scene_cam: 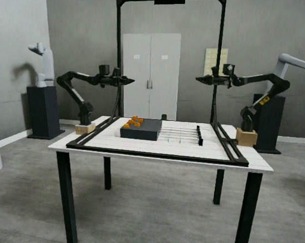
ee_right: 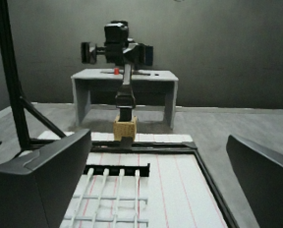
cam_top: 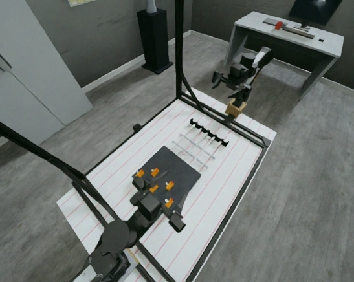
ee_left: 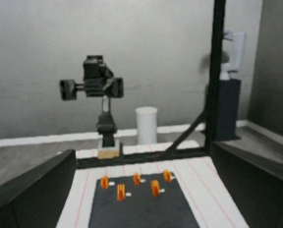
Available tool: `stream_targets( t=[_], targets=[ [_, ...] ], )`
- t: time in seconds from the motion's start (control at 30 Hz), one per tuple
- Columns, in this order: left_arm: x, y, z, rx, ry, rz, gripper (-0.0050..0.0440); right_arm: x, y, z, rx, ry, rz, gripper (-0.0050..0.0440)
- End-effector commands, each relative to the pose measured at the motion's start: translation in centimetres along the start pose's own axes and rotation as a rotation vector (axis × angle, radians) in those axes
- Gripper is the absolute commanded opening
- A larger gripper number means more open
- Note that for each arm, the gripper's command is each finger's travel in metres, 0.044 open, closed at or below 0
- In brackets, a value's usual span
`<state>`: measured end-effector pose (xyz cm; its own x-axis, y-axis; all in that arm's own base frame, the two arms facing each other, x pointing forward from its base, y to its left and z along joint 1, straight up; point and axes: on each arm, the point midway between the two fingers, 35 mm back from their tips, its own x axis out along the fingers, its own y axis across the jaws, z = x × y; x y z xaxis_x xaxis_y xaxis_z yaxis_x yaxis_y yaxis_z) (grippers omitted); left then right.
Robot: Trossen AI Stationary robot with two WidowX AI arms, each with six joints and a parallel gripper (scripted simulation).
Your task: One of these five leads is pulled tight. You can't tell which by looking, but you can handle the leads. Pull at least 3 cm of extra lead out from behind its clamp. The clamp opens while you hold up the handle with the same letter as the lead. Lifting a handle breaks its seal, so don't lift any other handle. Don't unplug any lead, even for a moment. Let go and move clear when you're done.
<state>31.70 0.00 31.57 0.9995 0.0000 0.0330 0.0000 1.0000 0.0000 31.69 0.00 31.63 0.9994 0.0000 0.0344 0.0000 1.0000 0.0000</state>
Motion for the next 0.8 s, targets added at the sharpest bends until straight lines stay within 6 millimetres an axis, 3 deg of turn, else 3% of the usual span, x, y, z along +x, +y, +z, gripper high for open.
stream_targets(
  t=[0.0, 0.53, 0.57, 0.77],
  targets=[
    [-0.1, 0.0, 0.7, 0.000, -0.017, 0.000, 0.0400, -0.1, 0.0, 0.7, 0.000, -0.016, 0.000, 0.0400],
    [-0.1, 0.0, 0.7, 0.000, -0.017, 0.000, 0.0400, -0.1, 0.0, 0.7, 0.000, -0.016, 0.000, 0.0400],
    [0.3, 0.3, -0.2, -0.002, 0.050, 0.002, 0.0209, -0.1, 0.0, 0.7, 0.000, -0.016, 0.000, 0.0440],
    [2.5, 1.9, -6.0, -0.013, 0.449, 0.013, 0.0209, -0.1, 0.0, 0.7, 0.000, -0.016, 0.000, 0.0440]
  ],
)
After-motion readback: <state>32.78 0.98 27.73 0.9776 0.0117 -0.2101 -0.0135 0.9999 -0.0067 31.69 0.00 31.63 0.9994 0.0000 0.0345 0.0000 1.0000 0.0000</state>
